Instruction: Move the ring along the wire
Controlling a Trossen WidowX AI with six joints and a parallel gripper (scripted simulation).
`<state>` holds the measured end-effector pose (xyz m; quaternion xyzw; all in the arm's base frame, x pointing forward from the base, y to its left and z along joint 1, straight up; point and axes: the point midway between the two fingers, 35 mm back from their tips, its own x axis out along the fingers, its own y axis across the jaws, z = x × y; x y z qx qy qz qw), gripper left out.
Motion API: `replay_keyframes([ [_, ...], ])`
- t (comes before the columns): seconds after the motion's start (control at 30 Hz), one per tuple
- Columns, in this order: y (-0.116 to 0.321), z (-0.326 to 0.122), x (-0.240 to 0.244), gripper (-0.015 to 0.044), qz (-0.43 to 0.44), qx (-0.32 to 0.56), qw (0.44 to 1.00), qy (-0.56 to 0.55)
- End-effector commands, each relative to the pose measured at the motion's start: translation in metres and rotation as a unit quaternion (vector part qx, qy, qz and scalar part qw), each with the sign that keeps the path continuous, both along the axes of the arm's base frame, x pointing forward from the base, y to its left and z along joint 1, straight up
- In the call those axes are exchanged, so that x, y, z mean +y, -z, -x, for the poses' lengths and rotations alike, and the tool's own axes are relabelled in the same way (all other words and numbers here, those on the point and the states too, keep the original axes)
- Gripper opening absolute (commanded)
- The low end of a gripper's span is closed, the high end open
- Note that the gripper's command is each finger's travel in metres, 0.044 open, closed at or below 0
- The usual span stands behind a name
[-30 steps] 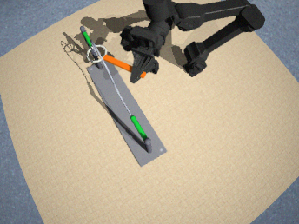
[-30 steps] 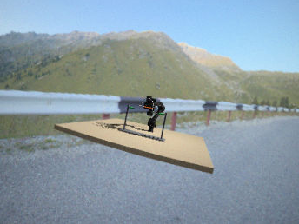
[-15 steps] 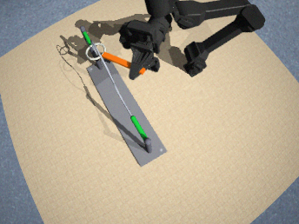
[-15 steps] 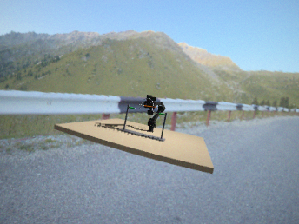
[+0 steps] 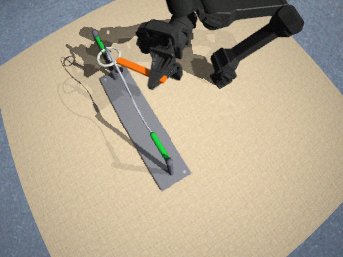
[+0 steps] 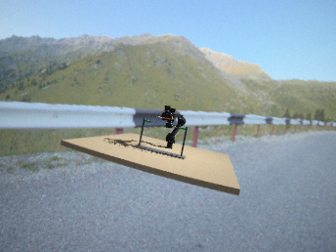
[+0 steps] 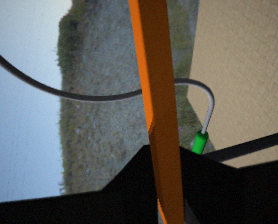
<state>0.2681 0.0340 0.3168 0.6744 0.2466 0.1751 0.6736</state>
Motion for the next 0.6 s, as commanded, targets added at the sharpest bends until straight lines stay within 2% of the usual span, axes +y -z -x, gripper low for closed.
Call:
replay_keyframes([
  [0.0, -0.0041, 0.0001, 0.0001, -0.015, 0.011, -0.005, 1.0, -0.001],
  [0.57, -0.0002, 0.0, -0.0002, -0.015, 0.08, -0.003, 0.997, 0.0],
])
